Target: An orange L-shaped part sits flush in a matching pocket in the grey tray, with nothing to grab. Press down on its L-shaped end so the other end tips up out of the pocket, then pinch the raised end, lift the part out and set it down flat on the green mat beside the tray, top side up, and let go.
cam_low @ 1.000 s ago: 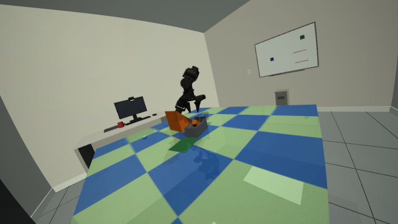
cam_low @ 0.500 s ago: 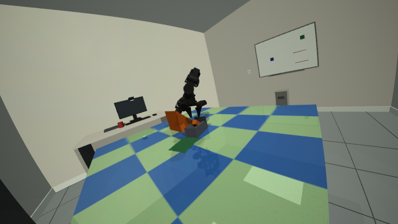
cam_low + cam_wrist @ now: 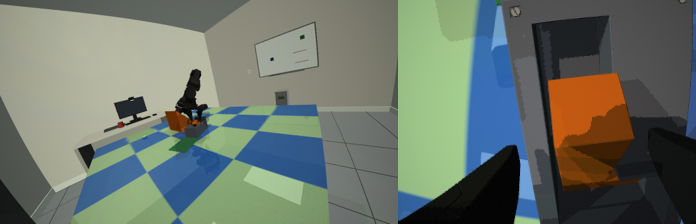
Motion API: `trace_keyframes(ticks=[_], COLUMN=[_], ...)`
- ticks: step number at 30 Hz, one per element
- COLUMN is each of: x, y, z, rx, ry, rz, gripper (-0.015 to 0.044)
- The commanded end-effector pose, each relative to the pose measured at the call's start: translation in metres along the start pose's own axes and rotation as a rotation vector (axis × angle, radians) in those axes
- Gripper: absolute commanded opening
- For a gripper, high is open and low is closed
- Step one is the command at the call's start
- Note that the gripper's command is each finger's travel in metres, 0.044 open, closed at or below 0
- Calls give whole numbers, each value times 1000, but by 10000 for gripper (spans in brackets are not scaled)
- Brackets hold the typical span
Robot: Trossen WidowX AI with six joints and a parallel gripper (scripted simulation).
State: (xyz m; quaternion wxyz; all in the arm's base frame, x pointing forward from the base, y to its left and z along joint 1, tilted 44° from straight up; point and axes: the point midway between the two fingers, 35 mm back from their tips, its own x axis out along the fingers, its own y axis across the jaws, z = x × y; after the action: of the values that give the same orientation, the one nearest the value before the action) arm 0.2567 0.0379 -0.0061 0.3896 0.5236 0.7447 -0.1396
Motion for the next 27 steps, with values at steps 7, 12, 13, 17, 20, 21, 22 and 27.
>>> trace_keyframes(ticks=[7,12,13,17,20,21,22,27], x=[17,17,17,17,17,17,17,17], y=[-1,-1,-1,-1,-1,-1,-1,-1], z=[-1,-1,-1,-1,-1,-1,-1,-1], rx=[7,0,0,0,0,0,0,0], ry=[8,3,3,3,3,3,3,3], rz=[2,0,0,0,0,0,0,0], gripper=[280,254,228,142,122,115,109,56])
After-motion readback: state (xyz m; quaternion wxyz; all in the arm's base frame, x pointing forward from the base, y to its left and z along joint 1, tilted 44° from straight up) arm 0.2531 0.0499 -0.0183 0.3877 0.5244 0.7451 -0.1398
